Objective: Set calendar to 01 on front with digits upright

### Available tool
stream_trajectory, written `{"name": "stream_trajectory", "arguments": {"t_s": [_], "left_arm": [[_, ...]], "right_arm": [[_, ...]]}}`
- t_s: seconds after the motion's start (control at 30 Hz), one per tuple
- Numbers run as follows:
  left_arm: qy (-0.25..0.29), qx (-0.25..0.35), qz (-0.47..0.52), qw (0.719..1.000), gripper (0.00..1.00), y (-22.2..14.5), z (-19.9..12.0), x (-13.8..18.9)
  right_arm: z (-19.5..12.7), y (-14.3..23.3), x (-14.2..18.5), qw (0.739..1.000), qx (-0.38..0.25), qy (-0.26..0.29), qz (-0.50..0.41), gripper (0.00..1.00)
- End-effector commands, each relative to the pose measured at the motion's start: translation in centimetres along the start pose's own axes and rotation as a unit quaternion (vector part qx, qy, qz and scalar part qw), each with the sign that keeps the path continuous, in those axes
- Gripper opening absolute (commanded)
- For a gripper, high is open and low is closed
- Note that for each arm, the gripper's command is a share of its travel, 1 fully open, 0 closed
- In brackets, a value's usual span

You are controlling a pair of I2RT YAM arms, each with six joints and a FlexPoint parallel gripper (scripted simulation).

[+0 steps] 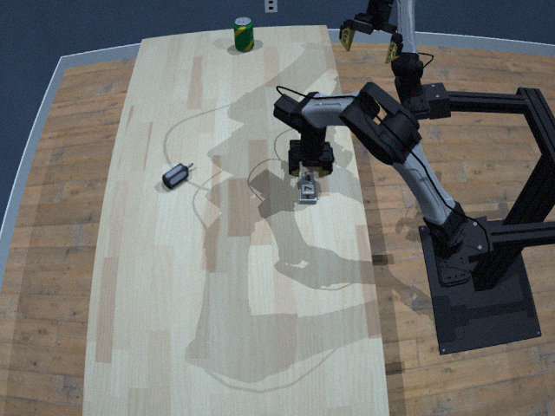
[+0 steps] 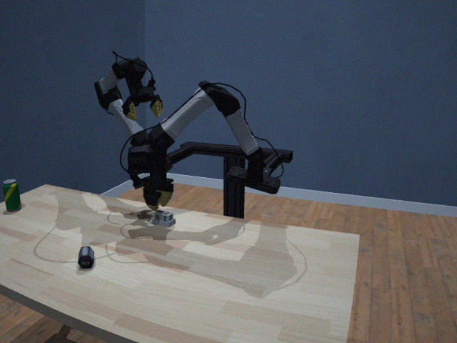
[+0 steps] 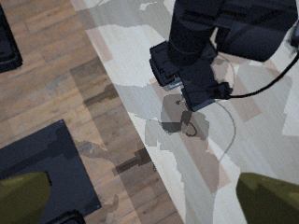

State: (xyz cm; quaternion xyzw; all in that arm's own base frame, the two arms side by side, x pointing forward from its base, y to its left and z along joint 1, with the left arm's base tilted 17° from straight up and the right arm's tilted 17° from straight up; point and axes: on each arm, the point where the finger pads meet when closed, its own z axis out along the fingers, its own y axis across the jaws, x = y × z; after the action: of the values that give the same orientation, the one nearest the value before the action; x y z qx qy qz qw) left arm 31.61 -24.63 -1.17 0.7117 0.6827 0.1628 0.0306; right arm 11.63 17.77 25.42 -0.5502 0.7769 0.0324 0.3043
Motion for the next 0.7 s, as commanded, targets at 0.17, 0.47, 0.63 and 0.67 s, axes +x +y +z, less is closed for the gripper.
{"name": "stream_trajectory", "arguments": {"t_s": [0.17,0.47,0.63,0.67], "left_arm": [[0.001,0.025,0.023,0.999,0.49,0.4,0.8,0.2],[-0.003,0.020,0.022,1.000,0.44,0.5,2.6,0.2],[-0.007,0.015,0.019,1.000,0.30,0.8,2.1,0.1],[-0.004,0.018,0.021,1.000,0.27,0.6,2.1,0.2]], "right_arm": [[1.1,-2.8,-1.0,0.995,0.065,-0.012,0.080,1.00],[1.0,-3.1,-1.2,0.994,0.070,-0.016,0.085,1.00],[1.0,-3.1,-1.2,0.994,0.069,-0.016,0.084,1.00],[1.0,-3.1,-1.2,0.994,0.069,-0.016,0.084,1.00]]}}
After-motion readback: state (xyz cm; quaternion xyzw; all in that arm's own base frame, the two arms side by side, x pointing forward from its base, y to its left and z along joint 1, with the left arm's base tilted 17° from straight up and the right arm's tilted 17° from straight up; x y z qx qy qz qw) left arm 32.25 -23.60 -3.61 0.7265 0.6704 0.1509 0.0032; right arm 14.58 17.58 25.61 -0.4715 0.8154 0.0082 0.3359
